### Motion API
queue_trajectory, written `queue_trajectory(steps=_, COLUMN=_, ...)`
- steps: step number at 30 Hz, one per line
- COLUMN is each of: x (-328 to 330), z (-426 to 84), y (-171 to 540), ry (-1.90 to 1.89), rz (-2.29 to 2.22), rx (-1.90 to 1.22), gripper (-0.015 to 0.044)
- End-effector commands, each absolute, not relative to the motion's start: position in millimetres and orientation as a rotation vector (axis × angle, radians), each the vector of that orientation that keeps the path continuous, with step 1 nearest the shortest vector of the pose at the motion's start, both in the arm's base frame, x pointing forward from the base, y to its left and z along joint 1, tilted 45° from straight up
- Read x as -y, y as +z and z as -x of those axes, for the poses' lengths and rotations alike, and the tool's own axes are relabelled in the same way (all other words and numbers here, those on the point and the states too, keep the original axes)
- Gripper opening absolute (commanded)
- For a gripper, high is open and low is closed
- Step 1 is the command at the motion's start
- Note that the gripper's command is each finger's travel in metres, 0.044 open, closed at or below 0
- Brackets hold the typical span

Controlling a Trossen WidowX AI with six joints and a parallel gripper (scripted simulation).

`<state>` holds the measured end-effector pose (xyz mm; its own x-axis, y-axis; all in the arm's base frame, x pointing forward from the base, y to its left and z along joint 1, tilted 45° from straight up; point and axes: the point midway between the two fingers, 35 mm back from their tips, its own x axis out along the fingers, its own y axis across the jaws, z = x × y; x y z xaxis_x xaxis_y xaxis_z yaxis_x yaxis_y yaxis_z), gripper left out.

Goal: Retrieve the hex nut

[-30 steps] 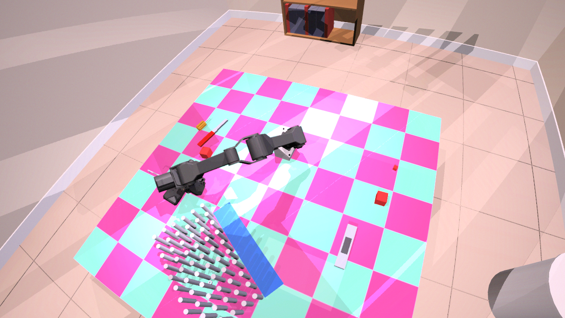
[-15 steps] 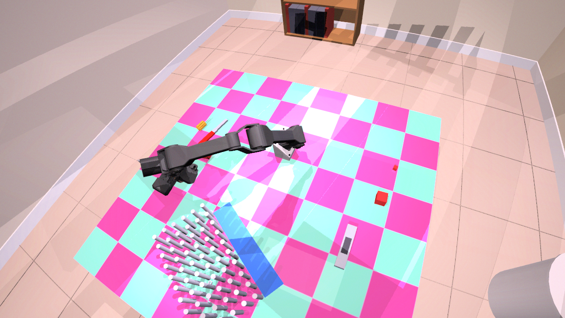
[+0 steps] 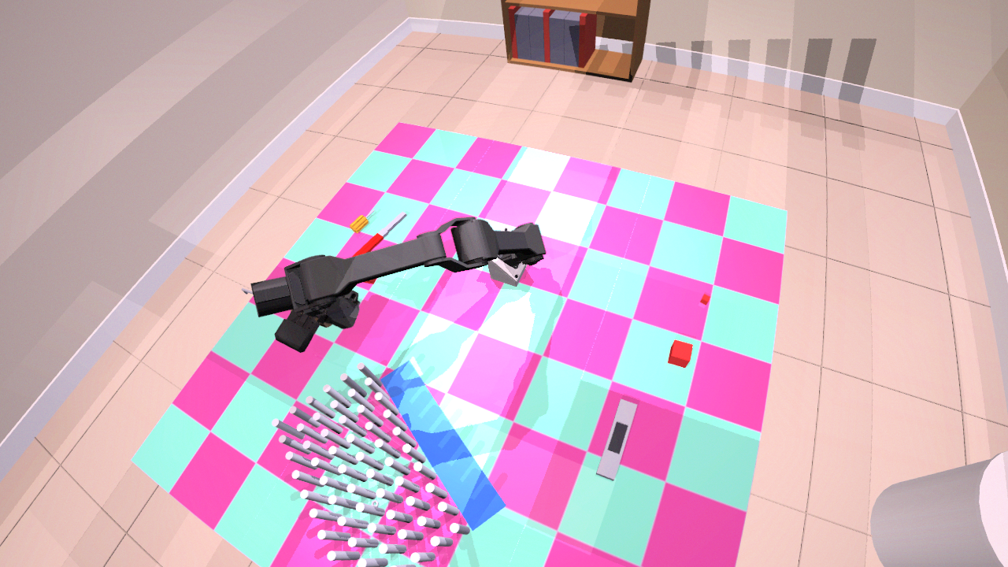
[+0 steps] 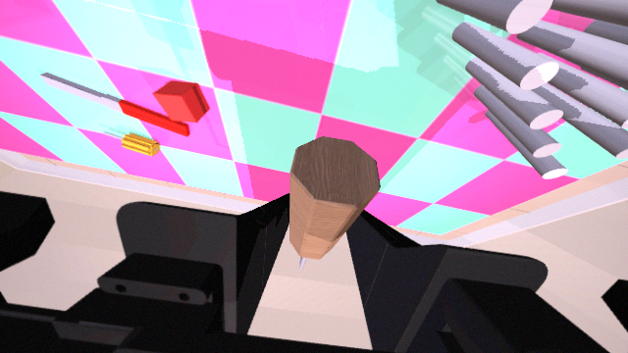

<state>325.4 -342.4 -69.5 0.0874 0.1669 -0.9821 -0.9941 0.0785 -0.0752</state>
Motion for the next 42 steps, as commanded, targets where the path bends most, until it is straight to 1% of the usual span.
queue_trajectory(steps=1, x=335, z=-337, y=-41, ry=1.157, rz=1.128, rx=-1.026, gripper=0.0000)
queue_trajectory(steps=10, x=305, z=-356, y=7, ry=1.160, rz=1.228, rx=-0.947, gripper=0.0000)
queue_trajectory(steps=24, x=259, z=-368, y=64, ry=1.129, rz=1.314, rx=-0.866, gripper=0.0000)
queue_trajectory(steps=42, x=177, z=-368, y=141, ry=1.146, rz=1.509, rx=-0.659, gripper=0.0000)
